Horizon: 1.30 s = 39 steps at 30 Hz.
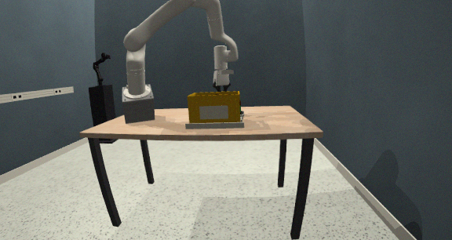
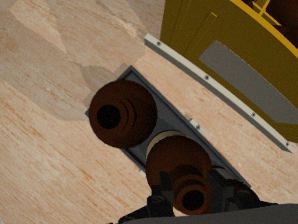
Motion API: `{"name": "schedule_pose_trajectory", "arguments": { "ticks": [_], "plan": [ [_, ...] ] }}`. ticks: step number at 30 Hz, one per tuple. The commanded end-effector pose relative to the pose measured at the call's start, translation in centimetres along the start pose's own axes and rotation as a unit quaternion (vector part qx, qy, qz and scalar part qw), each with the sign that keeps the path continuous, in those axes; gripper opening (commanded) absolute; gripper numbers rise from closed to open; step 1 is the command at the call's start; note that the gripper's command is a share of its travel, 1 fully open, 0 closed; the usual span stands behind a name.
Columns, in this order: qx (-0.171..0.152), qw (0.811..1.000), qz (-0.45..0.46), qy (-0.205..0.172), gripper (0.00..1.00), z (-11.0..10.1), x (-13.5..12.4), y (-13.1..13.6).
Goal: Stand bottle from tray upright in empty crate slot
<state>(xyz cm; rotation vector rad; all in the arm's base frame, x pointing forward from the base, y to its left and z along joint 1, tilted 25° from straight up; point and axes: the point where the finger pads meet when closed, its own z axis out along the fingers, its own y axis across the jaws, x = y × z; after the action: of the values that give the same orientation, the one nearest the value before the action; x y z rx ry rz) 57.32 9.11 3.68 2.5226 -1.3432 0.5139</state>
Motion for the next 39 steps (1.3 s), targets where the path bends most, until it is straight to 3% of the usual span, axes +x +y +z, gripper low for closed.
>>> {"name": "schedule_pose_trajectory", "arguments": {
  "ticks": [1, 39],
  "plan": [
    [0.001, 1.000, 0.000, 0.000, 0.00, -0.2, 0.0, -0.1],
    [0.001, 1.000, 0.000, 0.000, 0.00, -3.3, 0.1, 0.2]
  ]
}}
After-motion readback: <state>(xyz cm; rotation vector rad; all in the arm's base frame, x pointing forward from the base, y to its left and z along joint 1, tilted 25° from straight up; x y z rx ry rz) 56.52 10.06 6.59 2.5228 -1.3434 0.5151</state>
